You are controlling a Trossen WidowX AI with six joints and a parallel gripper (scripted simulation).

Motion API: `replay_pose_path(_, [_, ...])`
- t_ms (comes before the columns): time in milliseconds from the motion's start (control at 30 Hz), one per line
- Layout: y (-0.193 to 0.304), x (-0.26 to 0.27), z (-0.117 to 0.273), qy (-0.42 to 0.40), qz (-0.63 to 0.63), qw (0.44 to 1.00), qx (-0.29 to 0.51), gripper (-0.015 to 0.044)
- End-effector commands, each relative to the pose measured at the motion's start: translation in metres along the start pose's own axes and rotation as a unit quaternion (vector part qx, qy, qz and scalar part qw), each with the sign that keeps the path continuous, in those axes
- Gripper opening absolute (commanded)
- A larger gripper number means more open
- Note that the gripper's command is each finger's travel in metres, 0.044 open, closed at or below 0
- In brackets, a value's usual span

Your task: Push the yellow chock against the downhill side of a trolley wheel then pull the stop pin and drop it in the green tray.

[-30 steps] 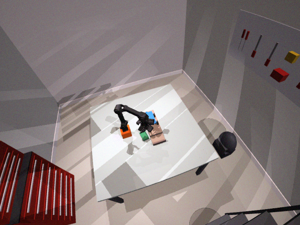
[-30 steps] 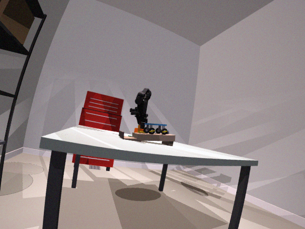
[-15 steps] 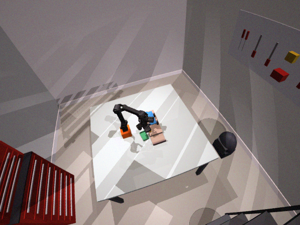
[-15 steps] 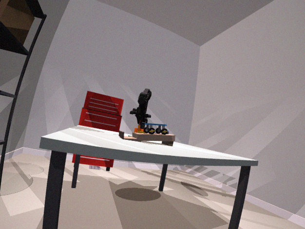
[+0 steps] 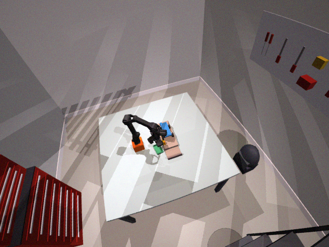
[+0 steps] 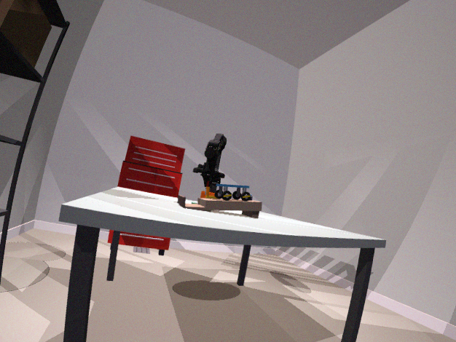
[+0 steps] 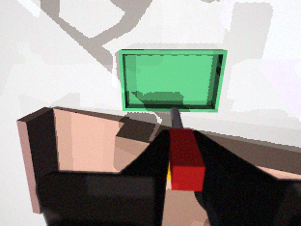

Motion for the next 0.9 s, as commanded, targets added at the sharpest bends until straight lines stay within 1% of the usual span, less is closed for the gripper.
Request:
replay_pose_path(0, [-0.01, -0.002, -0.005, -0.004, 0.001, 1.0, 0.001, 0.0])
replay_pose_path(167, [-0.012, -0.002, -0.007, -0.006, 0.001, 1.0, 0.0, 0.0])
replay_pose_path(267, [-0.011, -0.005, -0.012, -0.025, 0.002, 1.0, -0.002, 0.0])
replay_pose_path(533, [-0.01, -0.006, -0.037, -0.084, 0.002, 0.996, -0.005, 0.0])
replay_pose_path(867, [-0.012, 0.012, -0.07, -0.091, 0.001, 0.996, -0.005, 0.0])
Point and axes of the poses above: the point midway between the two fingers, 35 mm back from their tips, its own z axis back along the fingers, its own x axis across the jaws, y = z × x, the point moved 8 cm from there along z, back along the fingers, and after that the axes turned 3 degrees about z, right-handed, at the moved point
